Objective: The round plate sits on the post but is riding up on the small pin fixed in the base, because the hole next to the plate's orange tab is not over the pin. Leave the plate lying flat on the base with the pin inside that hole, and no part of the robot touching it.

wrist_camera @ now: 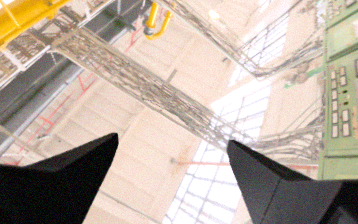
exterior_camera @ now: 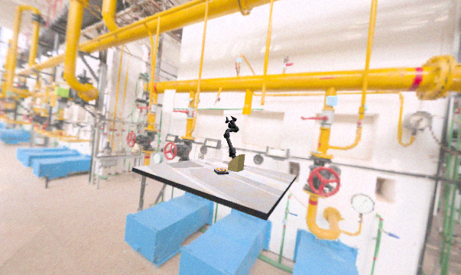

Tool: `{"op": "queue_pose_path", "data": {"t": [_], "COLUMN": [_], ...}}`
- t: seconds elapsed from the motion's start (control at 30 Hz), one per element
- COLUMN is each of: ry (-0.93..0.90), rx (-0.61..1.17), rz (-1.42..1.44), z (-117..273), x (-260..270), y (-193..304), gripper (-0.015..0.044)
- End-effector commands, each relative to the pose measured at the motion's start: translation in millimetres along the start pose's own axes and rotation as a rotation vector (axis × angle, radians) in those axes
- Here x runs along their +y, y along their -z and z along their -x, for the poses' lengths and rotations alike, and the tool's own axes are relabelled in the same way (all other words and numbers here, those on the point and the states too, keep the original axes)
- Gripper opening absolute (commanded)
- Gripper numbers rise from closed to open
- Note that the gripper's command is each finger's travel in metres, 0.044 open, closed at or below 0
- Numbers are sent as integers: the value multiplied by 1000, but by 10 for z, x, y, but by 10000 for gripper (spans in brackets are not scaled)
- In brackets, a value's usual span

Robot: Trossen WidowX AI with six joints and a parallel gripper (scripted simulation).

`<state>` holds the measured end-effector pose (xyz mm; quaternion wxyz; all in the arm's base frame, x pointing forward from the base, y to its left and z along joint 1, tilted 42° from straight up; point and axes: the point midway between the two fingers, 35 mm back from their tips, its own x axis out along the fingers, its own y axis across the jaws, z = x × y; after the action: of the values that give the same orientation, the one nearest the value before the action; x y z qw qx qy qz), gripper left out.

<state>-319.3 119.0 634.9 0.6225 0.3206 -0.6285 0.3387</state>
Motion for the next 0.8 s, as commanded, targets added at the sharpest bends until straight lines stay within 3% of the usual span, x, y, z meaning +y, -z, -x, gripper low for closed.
{"op": "queue_pose_path", "data": {"t": [0.0,0.23,0.47,0.57,0.77], "ry": [-10,-337,-487,-558,-738], "rx": [0,83,208,275,563], "rz": [2,89,168,178,222], "z": [8,392,692,870,1565], "x": [32,928,1129,1217,1201], "y": [25,1118,2100,2455,3701], "gripper": [374,190,6,0,0]}}
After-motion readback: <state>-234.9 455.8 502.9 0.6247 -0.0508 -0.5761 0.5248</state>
